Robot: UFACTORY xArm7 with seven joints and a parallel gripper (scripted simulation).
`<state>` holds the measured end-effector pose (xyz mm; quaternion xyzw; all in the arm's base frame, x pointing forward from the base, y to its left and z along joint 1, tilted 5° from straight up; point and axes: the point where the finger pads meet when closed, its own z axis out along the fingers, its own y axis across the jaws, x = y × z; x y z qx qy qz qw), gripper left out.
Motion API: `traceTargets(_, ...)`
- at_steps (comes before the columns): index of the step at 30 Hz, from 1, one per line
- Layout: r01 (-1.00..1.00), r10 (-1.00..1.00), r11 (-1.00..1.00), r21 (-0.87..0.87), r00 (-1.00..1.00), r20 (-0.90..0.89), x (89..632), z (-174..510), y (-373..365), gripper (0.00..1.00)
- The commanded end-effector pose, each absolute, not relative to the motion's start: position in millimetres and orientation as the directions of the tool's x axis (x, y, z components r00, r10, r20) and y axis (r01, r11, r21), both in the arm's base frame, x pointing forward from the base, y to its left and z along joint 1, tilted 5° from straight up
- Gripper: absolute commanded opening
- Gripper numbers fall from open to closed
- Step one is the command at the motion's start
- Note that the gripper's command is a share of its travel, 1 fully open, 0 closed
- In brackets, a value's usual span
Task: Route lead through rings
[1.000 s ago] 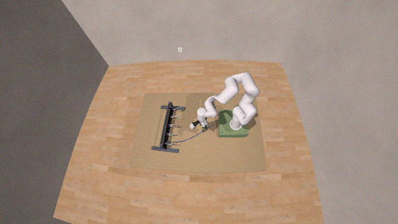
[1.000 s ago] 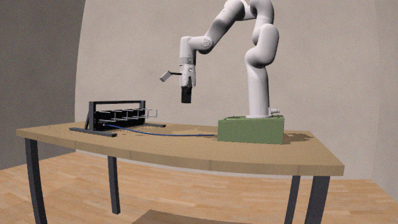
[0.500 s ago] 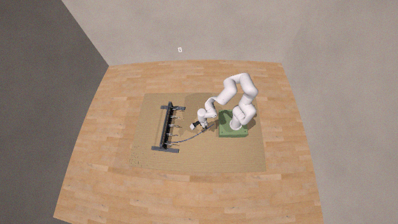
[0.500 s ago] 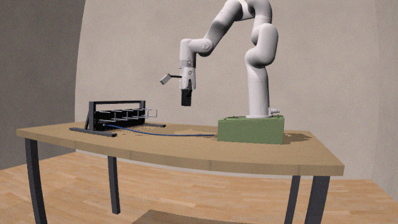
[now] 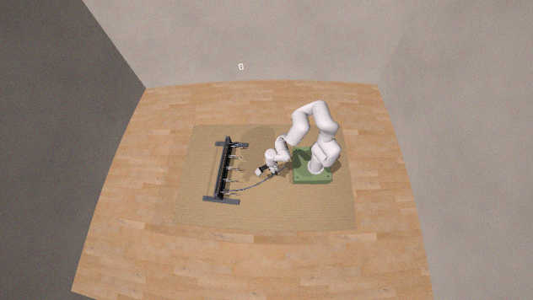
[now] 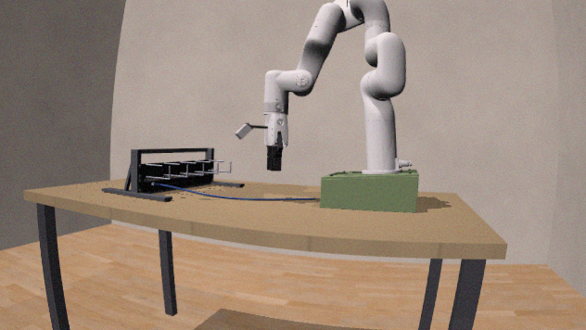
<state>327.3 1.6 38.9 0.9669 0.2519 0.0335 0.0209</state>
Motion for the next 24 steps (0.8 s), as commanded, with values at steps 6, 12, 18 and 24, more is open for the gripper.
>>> traceTargets(6,0.487,0.489,-0.872,0.055,0.870,0.059,333,7,2,0.33)
traceTargets(12,0.486,0.489,-0.872,0.055,0.870,0.059,334,-15,2,0.33)
traceTargets(18,0.487,0.489,-0.872,0.055,0.870,0.059,336,-29,2,0.33)
traceTargets(24,0.487,0.489,-0.872,0.055,0.870,0.059,336,-37,1,0.33)
